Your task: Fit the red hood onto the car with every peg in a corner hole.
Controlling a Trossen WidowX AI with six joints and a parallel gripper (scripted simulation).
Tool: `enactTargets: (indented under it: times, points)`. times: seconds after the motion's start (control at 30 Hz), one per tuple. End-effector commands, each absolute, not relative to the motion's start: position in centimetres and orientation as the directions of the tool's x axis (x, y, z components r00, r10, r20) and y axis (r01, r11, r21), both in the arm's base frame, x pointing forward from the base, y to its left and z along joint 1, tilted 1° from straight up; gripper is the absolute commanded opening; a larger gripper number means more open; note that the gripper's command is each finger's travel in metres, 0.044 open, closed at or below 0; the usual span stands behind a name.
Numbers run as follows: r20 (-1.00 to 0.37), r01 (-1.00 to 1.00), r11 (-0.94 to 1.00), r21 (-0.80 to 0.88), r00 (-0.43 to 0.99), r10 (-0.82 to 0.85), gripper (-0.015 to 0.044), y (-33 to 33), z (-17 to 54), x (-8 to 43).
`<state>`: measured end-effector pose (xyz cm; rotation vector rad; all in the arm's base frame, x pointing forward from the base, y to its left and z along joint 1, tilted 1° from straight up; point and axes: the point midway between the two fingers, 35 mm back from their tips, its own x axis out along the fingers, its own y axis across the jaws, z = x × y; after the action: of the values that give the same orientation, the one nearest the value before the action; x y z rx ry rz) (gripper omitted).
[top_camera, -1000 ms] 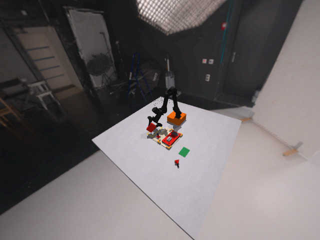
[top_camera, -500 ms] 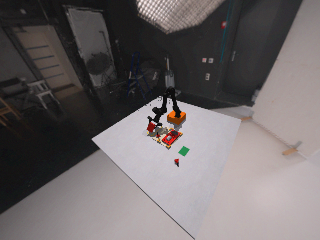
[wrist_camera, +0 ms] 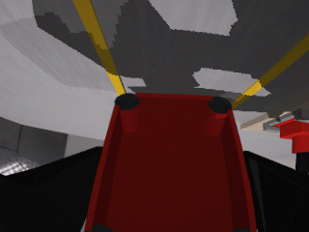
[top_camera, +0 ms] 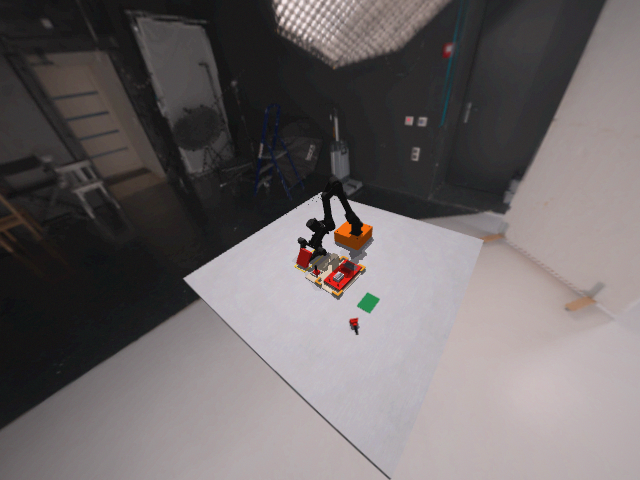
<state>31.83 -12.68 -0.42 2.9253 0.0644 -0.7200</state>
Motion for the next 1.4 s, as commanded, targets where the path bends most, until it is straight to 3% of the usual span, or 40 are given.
enactTargets:
  times: [0.0, 0.2, 0.77, 1.0, 1.37]
  points:
    - [-0.472, 0.046, -0.998, 0.052, 0.881, 0.016, 0.0, -12.6, -1.5, 31.3]
    - [-0.463, 0.062, -0.994, 0.093, 0.886, 0.012, 0.0, -12.7, -0.7, 31.7]
    - [-0.455, 0.058, -0.995, 0.084, 0.891, 0.013, 0.044, -12.7, -0.6, 31.7]
    - [-0.462, 0.056, -0.995, 0.081, 0.887, 0.013, 0.044, -13.3, 0.7, 30.9]
    - [-0.48, 0.045, -0.998, 0.052, 0.877, 0.014, 0.044, -13.8, 6.4, 25.4]
